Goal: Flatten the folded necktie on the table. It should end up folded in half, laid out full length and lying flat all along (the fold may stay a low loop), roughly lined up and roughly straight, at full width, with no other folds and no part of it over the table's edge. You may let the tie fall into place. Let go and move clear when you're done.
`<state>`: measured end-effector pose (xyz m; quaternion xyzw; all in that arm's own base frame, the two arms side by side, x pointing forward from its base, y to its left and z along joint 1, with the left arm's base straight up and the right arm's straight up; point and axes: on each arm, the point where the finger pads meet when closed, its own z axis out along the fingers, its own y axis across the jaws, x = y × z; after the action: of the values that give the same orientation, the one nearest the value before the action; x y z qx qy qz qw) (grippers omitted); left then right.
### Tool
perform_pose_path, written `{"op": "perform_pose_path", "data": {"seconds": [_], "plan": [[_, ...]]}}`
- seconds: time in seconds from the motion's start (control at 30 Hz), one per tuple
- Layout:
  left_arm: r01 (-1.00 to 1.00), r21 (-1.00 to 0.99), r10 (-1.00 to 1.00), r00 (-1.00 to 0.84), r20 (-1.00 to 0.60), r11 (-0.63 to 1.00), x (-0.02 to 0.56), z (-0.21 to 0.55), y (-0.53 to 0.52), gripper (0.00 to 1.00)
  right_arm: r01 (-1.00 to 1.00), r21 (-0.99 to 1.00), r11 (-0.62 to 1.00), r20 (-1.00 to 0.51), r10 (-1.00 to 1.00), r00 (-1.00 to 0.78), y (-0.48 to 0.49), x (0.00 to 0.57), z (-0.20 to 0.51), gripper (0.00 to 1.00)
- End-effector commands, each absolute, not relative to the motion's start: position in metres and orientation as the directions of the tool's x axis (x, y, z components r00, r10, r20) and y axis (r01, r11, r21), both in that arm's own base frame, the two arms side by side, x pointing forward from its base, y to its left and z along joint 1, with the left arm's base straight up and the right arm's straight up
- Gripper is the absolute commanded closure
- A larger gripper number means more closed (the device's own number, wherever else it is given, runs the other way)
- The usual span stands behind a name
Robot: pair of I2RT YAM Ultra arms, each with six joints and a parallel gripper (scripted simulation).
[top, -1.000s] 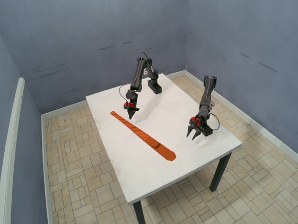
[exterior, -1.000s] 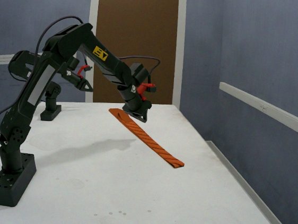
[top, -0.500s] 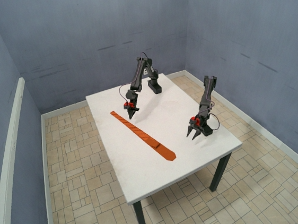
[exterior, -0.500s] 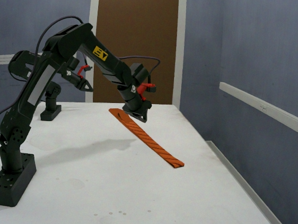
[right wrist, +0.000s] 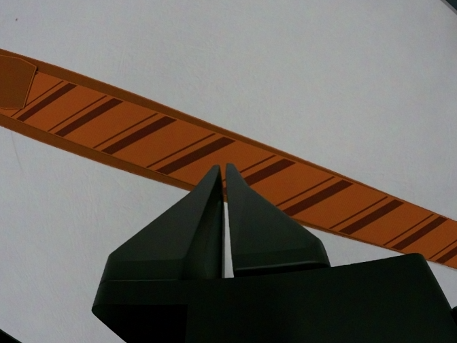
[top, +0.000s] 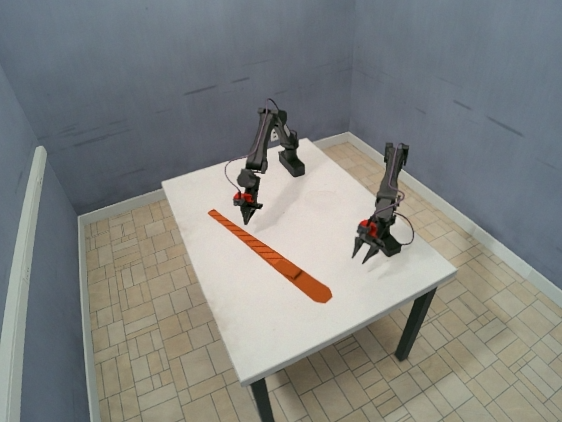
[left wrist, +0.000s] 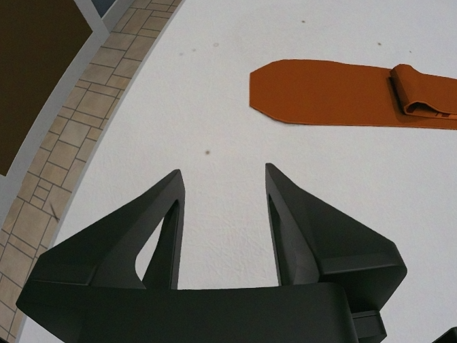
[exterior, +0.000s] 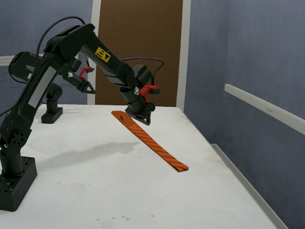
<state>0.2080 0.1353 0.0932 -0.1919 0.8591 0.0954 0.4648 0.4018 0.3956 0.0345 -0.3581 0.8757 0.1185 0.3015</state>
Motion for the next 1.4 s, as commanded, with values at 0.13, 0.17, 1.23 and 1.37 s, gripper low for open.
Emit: {"op": "perform_pose_path", "data": {"seconds": [0.13, 0.17, 1.23, 1.37], "plan": [[-0.409, 0.0, -0.217, -0.484, -0.848, 0.913, 0.213, 0.109, 0.138, 0.57, -0.699, 0.0, 0.715, -0.643, -0.536, -0.547, 0.401, 0.406, 0.045, 0.96], [-0.409, 0.0, -0.217, -0.484, -0.848, 0.913, 0.213, 0.109, 0.138, 0.57, -0.699, 0.0, 0.715, -0.643, -0.536, -0.547, 0.401, 0.406, 0.045, 0.96], [-0.409, 0.0, -0.217, -0.484, -0.848, 0.913, 0.213, 0.109, 0.138, 0.57, -0.699, 0.0, 0.715, -0.643, -0.536, -0.547, 0.401, 0.406, 0.026, 0.96], [-0.409, 0.0, -0.217, -0.484, -0.848, 0.913, 0.213, 0.109, 0.138, 0.57, -0.699, 0.0, 0.715, -0.643, -0.536, -0.547, 0.401, 0.406, 0.021, 0.96]]}}
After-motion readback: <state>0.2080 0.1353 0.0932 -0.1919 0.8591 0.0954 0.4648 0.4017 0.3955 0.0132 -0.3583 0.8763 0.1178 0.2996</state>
